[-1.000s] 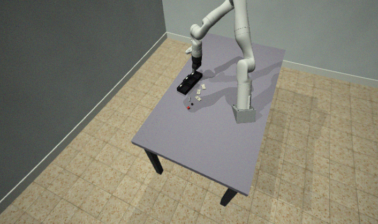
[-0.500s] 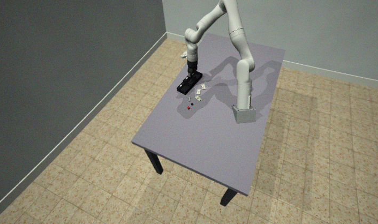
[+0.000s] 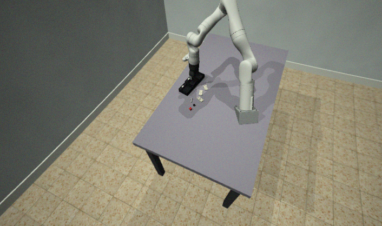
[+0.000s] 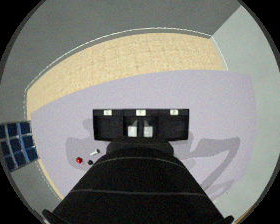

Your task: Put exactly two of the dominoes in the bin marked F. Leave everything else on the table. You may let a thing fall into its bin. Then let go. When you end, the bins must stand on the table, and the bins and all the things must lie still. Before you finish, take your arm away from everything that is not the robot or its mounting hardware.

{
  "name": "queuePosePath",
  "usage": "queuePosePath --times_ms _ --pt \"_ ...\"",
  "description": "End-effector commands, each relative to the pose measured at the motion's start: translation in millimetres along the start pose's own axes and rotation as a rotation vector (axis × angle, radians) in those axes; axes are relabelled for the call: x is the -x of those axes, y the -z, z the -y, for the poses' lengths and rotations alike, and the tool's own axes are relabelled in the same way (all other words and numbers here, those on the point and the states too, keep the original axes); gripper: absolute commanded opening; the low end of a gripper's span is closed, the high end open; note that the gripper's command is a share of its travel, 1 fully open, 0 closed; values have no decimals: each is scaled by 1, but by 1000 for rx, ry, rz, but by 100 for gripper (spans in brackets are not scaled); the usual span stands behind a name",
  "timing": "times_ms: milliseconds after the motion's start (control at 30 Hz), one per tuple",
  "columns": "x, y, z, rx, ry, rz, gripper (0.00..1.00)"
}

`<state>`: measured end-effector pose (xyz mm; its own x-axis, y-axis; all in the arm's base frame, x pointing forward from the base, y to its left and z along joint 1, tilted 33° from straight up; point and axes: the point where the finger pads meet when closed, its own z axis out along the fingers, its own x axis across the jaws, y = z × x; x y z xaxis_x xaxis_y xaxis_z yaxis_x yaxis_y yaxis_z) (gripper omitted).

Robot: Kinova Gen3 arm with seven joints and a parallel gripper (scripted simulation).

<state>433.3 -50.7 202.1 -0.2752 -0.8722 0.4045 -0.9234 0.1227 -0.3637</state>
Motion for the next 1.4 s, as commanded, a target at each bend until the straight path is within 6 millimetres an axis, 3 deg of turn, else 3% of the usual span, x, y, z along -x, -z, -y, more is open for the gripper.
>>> queuePosePath --times_ms 0,467,1367 --pt "1 -9 -3 9 5 1 31" --pt "1 -41 -3 9 5 1 31" --pt "1 -41 -3 9 5 1 31"
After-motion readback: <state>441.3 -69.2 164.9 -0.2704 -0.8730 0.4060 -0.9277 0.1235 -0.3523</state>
